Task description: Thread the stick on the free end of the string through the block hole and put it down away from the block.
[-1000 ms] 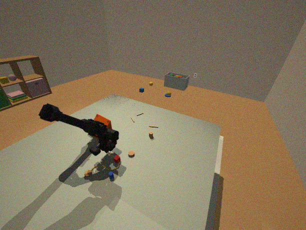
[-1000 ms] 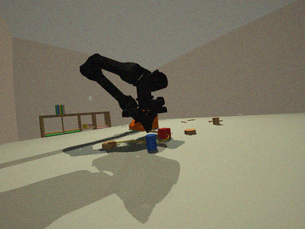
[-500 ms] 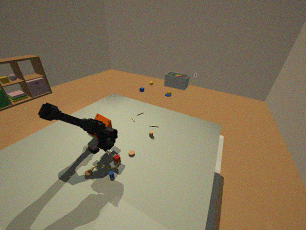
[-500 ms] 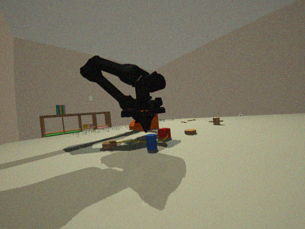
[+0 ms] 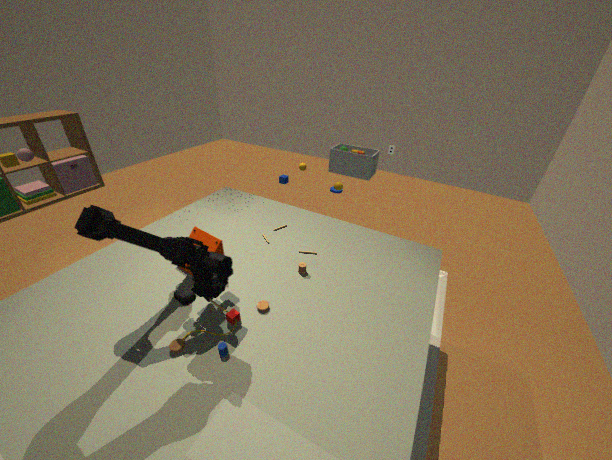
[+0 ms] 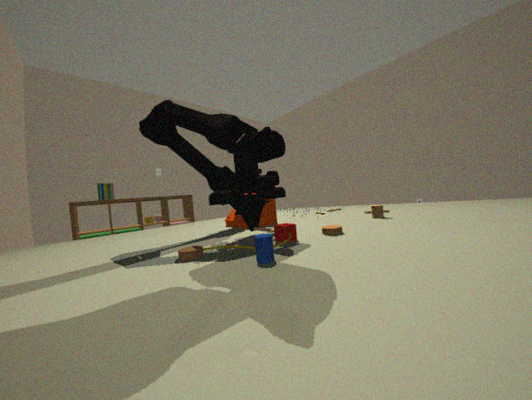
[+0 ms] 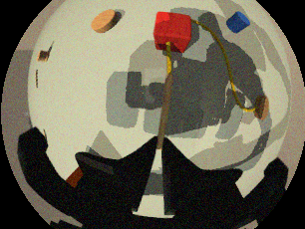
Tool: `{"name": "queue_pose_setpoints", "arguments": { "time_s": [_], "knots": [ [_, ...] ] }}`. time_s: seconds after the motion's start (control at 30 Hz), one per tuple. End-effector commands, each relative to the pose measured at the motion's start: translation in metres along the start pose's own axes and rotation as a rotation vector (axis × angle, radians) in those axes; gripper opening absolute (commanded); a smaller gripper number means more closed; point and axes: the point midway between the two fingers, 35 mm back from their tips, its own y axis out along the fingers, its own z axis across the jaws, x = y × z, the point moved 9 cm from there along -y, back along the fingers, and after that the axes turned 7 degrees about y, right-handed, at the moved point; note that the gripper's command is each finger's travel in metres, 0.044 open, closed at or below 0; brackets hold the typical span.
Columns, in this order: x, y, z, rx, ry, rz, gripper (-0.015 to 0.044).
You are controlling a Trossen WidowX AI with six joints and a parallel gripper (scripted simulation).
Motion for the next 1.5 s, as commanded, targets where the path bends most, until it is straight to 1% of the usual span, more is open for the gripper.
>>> {"name": "queue_pose_setpoints", "arguments": {
  "time_s": [0.0,0.53,0.73,1.47],
  "knots": [
    [-0.005,0.001,0.003,0.000,0.003,0.003,0.0000],
    [-0.014,0.000,0.010,0.001,0.057,0.003,0.0000],
    [-0.024,0.011,0.008,-0.005,0.056,0.003,0.0000],
    [-0.025,0.011,0.008,-0.005,0.056,0.003,0.0000]
  ]
}}
